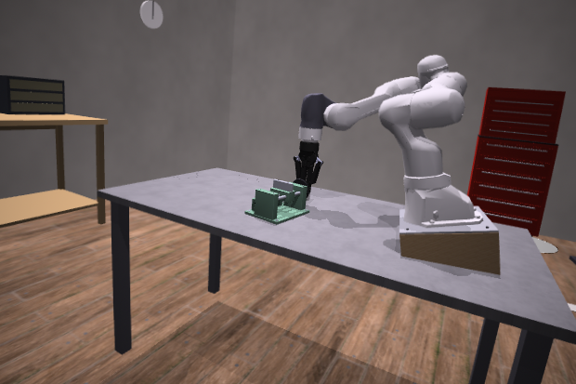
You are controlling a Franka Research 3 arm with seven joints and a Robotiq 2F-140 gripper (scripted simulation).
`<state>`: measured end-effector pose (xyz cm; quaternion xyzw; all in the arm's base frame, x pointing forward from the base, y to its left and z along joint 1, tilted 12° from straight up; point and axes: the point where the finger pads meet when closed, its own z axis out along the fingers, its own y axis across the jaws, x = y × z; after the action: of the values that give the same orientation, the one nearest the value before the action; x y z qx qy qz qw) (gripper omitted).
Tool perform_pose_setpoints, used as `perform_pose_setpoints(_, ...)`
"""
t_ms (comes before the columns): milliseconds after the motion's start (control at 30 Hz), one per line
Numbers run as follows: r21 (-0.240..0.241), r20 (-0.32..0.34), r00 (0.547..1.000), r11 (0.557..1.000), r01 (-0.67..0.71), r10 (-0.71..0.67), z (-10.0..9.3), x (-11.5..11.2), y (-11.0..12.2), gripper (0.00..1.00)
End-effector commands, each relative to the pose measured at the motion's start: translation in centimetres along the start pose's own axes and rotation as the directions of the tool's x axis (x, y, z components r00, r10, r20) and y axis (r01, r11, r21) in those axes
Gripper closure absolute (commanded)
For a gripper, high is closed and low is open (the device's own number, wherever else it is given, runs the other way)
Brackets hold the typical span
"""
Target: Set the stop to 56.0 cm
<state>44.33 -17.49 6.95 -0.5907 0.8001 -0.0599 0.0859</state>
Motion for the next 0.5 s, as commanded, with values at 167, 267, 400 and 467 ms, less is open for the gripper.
perform_pose_setpoints(167, 0.003, 0.000, 1.000, 1.000, -0.003, 0.003, 0.0, 0.0, -0.8, 0.96)
perform_pose_setpoints(267, 0.003, 0.000, 1.000, 1.000, -0.003, 0.003, -0.1, 0.0, -1.2, 0.96)
perform_pose_setpoints(400, 0.003, 0.000, 1.000, 1.000, -0.003, 0.003, -0.3, 0.0, -1.7, 0.96)
perform_pose_setpoints(467, 0.003, 0.000, 1.000, 1.000, -0.003, 0.003, -0.4, 0.0, -1.9, 0.96)
